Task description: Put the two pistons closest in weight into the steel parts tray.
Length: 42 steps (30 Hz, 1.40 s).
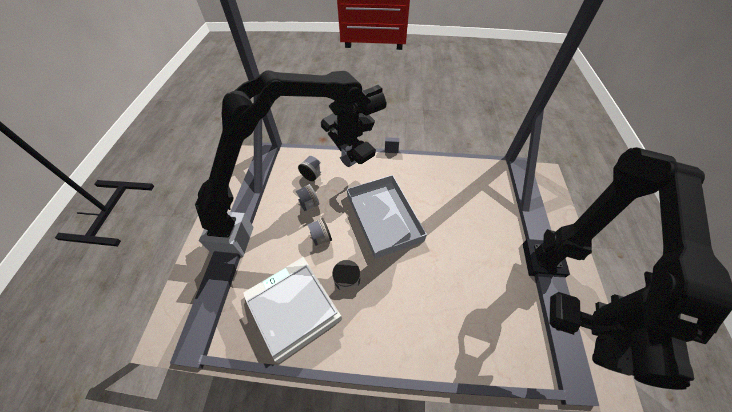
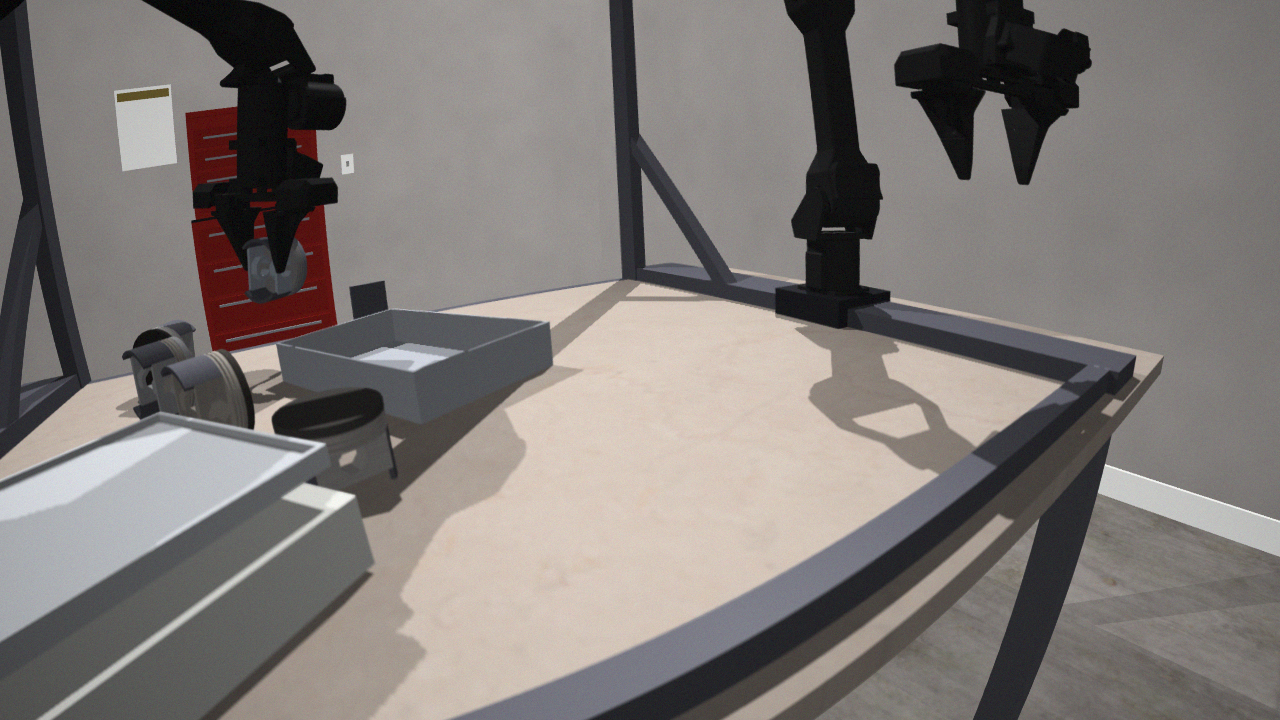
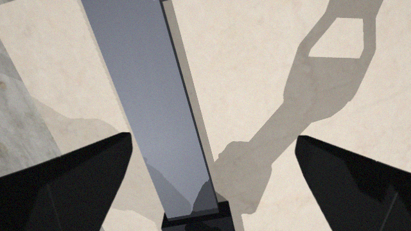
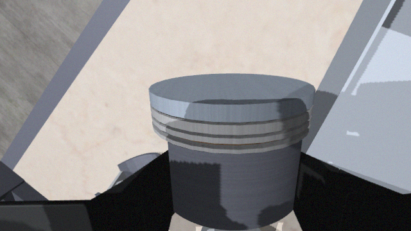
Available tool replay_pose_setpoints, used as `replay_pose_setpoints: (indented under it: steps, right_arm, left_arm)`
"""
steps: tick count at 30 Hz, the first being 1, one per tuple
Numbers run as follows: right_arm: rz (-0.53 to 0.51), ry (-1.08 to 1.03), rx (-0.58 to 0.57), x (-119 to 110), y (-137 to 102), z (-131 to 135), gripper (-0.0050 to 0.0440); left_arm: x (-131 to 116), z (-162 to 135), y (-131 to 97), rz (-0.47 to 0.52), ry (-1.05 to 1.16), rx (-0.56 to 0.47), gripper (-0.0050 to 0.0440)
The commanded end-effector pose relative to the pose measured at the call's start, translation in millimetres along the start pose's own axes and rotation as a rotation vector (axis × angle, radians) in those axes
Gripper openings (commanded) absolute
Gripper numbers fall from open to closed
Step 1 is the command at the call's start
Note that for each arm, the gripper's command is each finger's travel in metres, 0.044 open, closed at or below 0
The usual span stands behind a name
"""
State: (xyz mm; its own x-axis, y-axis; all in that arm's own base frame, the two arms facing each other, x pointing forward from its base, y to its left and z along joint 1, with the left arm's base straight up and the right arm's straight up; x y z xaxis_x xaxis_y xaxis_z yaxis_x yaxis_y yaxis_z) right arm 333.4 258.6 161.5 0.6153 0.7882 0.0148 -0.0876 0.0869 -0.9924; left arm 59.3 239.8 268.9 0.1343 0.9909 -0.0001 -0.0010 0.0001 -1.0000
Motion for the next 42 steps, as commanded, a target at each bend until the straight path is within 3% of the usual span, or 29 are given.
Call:
replay_pose_setpoints:
  steps: [1,23,26,29,42]
  right_arm:
    - [-0.028,-0.009,-0.003,2,-1,4,0.0158]
    - [-0.023,-0.008,-0.002,2,34,1,0.0158]
    - [-0.046,-0.011,-0.008,1,26,2,0.0158]
    - [-0.023,-0.008,-0.002,2,41,1,0.0158]
    - [-0.027,-0.008,-0.003,2,57,0,0.0158]
  left_arm:
    - [2,0,-5,-0.017,0.002,-0.003,0.0400]
    - [2,0,-5,-0.017,0.002,-0.003,0.0400]
    - [2,0,-5,-0.017,0.002,-0.003,0.0400]
    - [2,0,-5,-0.017,0.002,-0.003,0.0400]
    - [2,0,-5,-0.017,0.002,-0.003,0.0400]
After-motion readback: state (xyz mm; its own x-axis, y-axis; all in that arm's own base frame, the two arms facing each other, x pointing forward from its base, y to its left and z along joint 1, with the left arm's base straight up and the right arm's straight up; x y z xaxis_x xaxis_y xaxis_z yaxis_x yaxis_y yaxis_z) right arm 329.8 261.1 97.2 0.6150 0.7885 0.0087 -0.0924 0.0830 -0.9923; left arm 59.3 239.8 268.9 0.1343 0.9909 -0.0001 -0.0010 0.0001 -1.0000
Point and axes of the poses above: on each arm, the point midway between the two fingers, 35 mm back from their tips, its own y axis out along the fingers, its own z axis across the jaws, x = y × z, the point moved 10 cm from there along -y, back along the fingers, and after that the axes turned 6 degrees about -y, right-handed, at the moved point
